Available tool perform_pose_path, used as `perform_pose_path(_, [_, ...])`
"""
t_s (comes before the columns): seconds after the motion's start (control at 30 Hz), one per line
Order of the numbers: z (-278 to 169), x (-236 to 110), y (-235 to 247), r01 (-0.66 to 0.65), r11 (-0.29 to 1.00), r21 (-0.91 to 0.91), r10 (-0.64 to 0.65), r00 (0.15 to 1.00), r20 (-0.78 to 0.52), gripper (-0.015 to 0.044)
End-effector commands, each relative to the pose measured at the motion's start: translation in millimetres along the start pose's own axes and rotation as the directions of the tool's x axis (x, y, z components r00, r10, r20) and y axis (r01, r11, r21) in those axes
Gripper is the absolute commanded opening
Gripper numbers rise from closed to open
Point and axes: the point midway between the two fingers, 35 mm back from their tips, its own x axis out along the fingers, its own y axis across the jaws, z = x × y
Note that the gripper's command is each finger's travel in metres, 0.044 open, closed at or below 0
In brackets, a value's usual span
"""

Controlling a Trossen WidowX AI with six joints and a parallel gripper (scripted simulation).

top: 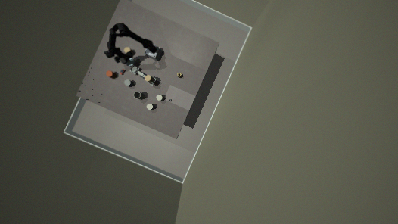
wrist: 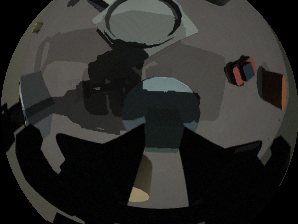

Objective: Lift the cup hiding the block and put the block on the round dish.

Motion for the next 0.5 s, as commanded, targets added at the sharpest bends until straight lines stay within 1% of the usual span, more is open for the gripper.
perform_pose_path(0.0, [-0.9,5.2,0.4,-0.001,1.0,-0.003,0.001,1.0,-0.005,0.0])
perform_pose_path(0.4, [-1.0,22.1,0.6,-0.001,1.0,-0.003,0.001,1.0,-0.005,0.0])
perform_pose_path(0.47, [-0.1,16.8,-0.4,0.002,1.0,0.0,-0.002,1.0,0.0,0.0053])
